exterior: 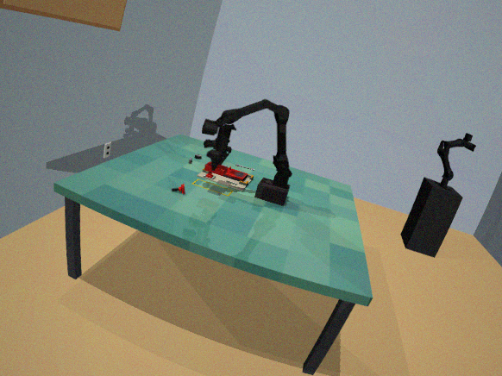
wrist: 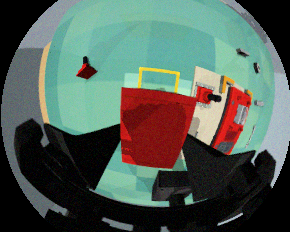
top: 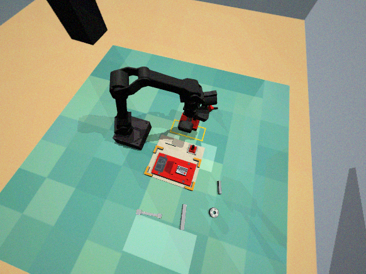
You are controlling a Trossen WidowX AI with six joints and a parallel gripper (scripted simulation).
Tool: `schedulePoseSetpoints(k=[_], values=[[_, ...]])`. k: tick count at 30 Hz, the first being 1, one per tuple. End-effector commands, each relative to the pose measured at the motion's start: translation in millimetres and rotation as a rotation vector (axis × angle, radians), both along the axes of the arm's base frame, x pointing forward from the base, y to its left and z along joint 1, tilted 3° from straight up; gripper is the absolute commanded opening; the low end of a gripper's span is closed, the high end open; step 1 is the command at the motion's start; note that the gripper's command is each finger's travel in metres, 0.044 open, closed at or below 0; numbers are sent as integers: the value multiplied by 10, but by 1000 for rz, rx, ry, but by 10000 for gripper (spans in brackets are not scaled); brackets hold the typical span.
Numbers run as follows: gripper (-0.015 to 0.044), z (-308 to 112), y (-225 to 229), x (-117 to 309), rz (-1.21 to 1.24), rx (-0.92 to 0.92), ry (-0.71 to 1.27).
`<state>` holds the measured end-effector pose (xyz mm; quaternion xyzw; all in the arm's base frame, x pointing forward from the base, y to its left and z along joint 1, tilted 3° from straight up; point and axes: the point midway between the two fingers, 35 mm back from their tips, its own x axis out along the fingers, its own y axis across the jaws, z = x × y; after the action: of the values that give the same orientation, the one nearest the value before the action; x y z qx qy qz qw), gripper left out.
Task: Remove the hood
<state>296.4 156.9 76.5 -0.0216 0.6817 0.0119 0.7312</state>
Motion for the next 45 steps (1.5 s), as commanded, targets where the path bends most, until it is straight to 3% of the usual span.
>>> schedulePoseSetpoints(k=[1,45], values=[[0,-64,-10,-5,-4,-5,5],[0,-451,-19,16,-4,-6,5]])
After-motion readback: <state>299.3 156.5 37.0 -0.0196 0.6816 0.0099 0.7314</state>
